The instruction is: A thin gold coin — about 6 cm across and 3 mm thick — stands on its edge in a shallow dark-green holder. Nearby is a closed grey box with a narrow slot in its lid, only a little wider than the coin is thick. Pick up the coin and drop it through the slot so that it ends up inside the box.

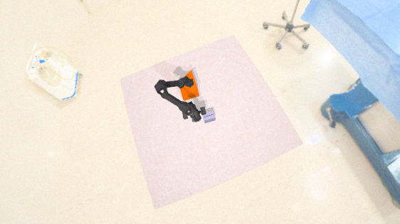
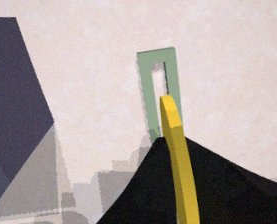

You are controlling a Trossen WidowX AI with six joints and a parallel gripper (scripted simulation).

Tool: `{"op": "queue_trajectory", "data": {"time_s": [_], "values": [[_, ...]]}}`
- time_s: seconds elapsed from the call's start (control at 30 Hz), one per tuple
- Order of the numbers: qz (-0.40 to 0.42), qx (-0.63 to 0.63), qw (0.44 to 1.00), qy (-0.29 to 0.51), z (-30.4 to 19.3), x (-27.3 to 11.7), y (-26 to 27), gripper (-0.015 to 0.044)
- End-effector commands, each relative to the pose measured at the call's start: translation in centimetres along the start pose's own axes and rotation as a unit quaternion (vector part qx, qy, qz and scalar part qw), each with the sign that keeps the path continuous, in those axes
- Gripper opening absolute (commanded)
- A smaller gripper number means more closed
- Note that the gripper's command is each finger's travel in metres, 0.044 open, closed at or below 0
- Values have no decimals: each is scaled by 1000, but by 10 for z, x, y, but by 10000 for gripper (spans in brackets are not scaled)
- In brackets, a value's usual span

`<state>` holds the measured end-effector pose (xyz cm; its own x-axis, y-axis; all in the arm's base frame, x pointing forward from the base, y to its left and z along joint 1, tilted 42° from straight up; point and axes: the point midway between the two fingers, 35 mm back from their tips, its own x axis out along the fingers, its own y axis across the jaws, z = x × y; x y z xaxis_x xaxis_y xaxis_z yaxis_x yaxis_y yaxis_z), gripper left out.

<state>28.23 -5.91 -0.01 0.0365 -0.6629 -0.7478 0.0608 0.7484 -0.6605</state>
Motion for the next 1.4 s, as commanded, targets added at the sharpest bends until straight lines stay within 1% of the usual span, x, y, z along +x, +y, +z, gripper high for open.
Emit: {"op": "queue_trajectory", "data": {"time_s": [0.0,0.73,0.87,1.1,1.37], "values": [[3,4,1000,-2,2,-10,1,0],[2,4,1000,-2,-1,-67,0,0],[2,7,1000,-2,-2,-71,-1,0],[2,114,993,-2,-2,-71,-2,0],[2,249,968,-1,-3,-71,-4,0]]}}
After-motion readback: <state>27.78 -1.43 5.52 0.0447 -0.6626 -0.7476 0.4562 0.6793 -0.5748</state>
